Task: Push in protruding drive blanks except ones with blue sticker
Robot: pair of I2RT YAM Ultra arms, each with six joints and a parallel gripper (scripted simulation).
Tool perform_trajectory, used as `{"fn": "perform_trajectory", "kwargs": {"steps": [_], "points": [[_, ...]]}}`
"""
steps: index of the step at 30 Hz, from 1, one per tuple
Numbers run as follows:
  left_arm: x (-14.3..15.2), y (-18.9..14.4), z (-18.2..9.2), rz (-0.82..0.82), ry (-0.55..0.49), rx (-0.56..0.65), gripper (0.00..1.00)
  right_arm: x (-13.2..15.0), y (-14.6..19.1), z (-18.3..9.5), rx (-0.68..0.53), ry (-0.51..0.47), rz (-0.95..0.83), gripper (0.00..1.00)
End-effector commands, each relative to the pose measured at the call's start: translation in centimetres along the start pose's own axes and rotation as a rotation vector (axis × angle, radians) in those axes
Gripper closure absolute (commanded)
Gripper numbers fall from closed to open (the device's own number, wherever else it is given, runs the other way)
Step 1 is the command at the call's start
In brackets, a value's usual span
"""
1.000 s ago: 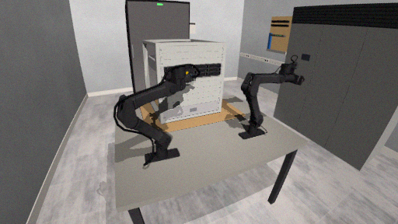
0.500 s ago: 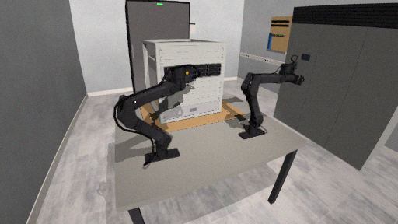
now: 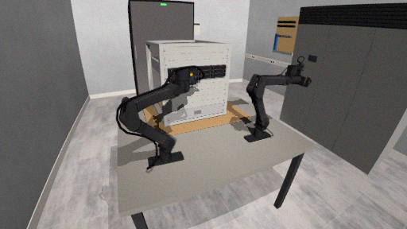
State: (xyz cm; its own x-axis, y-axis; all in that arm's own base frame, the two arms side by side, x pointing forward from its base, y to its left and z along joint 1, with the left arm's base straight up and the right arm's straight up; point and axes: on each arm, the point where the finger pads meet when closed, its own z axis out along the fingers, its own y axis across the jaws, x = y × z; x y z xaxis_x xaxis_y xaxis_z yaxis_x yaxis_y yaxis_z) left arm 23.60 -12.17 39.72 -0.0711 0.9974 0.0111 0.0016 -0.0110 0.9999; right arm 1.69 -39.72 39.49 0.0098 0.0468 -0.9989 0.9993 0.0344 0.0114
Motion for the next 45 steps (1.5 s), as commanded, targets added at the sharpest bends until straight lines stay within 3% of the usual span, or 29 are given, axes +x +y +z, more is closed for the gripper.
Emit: {"fn": "perform_trajectory", "kwargs": {"steps": [1,22,23,45], "points": [[0.11,-0.28,0.1,-0.007,-0.002,0.003,0.0,-2.11,-0.43,-0.06,0.006,-0.047,-0.011,0.0],[0.11,-0.28,0.1,-0.007,-0.001,0.003,0.0,-2.11,-0.43,-0.06,0.006,-0.047,-0.011,0.0],[0.11,-0.28,0.1,-0.007,-0.001,0.003,1.0,-2.11,-0.43,-0.06,0.006,-0.047,-0.011,0.0],[0.12,-0.27,0.1,-0.007,-0.001,0.003,1.0,-2.11,-0.43,-0.06,0.006,-0.047,-0.011,0.0]]}}
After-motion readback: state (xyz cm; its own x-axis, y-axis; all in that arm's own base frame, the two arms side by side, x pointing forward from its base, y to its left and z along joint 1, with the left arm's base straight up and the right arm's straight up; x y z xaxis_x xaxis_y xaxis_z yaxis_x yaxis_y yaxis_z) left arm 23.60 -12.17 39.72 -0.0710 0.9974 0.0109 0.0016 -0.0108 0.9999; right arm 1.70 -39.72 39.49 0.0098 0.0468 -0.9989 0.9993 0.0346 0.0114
